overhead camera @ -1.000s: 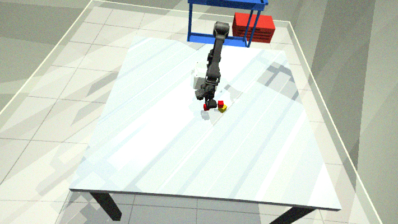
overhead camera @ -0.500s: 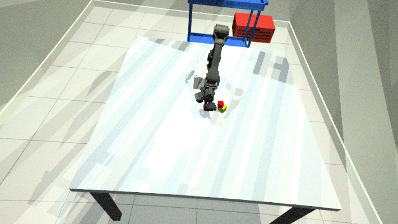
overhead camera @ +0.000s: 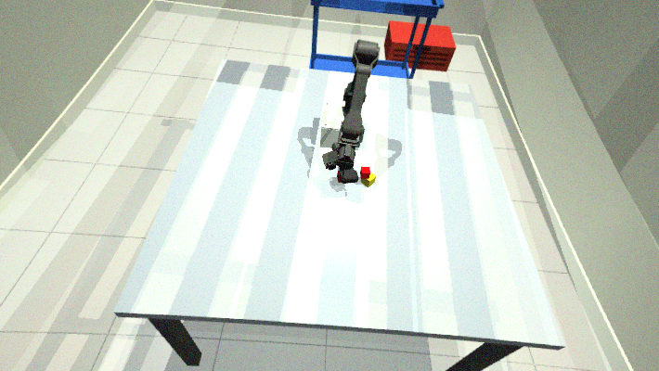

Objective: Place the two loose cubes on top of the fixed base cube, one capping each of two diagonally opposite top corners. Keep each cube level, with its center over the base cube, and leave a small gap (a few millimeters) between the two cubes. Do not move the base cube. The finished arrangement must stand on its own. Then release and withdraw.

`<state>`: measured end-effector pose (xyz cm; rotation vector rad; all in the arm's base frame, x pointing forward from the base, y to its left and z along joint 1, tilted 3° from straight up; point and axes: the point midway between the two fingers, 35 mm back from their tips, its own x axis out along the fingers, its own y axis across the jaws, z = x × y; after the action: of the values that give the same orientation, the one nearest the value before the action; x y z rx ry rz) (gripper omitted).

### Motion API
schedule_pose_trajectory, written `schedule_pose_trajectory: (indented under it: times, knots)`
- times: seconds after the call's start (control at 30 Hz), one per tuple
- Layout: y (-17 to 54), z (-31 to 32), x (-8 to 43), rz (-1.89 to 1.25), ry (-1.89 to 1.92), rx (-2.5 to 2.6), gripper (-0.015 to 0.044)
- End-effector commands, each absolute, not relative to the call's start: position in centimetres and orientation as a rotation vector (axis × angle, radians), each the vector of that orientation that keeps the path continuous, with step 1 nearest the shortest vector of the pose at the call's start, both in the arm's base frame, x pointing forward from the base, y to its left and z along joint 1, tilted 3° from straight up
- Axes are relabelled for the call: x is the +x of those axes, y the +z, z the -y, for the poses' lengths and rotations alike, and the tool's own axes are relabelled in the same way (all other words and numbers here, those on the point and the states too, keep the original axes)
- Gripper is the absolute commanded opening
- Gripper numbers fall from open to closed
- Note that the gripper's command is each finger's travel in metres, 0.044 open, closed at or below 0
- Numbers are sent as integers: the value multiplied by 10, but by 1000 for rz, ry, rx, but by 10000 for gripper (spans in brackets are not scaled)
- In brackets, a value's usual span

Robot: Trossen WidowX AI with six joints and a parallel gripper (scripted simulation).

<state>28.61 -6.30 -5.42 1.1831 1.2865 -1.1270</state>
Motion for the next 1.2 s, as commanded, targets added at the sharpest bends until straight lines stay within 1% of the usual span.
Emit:
schedule_pose_trajectory:
  times: [0.0, 0.97, 1.17]
  knots:
    - [-42, 65, 292, -1270, -1120, 1187, 105]
    - [50, 69, 290, -1270, -1120, 1187, 105]
    - [52, 64, 291, -1268, -1124, 1190, 105]
